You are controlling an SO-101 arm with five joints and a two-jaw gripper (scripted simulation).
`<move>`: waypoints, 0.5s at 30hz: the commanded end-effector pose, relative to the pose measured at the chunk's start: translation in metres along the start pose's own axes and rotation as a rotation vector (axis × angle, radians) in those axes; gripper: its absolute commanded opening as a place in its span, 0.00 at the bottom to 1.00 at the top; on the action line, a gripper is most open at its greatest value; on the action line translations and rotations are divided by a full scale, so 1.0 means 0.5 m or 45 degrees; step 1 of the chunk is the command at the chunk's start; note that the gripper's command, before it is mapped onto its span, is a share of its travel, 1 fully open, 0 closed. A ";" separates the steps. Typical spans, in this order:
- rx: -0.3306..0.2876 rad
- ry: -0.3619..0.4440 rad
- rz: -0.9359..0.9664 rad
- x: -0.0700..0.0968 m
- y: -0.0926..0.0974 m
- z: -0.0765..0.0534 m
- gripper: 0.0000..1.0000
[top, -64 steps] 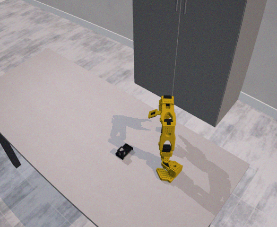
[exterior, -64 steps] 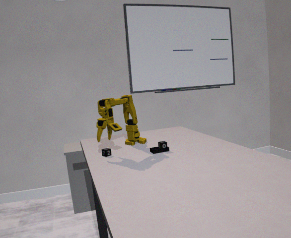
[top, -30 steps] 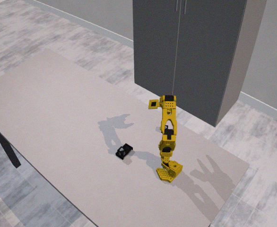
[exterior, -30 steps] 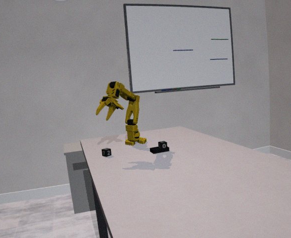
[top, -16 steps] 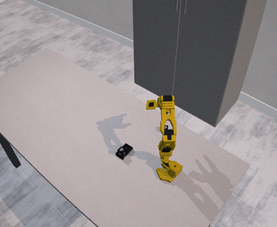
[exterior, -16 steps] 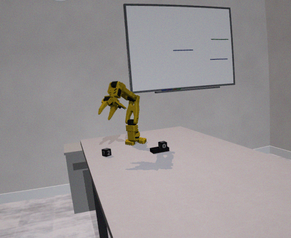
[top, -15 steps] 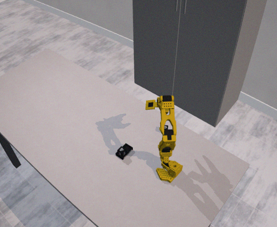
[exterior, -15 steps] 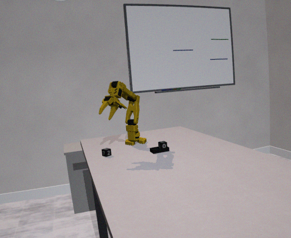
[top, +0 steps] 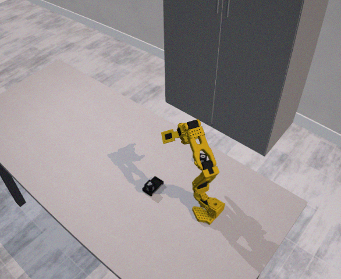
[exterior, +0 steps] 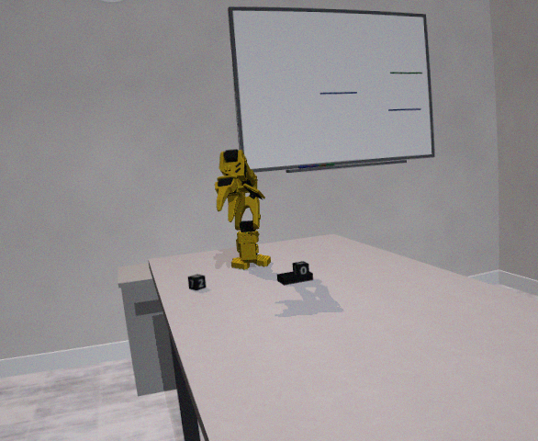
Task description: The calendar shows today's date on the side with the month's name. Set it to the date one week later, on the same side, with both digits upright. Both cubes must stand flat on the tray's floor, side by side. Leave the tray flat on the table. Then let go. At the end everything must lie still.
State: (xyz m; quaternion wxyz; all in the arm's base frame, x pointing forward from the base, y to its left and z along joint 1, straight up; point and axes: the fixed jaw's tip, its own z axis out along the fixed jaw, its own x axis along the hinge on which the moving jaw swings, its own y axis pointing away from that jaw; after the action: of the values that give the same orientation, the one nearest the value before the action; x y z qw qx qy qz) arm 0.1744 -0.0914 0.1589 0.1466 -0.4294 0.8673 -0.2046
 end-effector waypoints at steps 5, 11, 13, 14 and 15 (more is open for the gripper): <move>0.031 -0.159 -0.196 -0.089 0.019 -0.013 0.35; -0.001 -0.300 -0.401 -0.164 0.064 -0.025 0.35; -0.011 -0.342 -0.463 -0.185 0.080 -0.030 0.35; -0.017 -0.362 -0.491 -0.194 0.088 -0.033 0.35; -0.022 -0.381 -0.519 -0.202 0.095 -0.035 0.35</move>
State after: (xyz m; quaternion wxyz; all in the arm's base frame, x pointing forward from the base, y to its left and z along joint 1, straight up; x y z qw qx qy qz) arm 0.1927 0.0009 0.1535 0.1973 -0.5990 0.7600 -0.1572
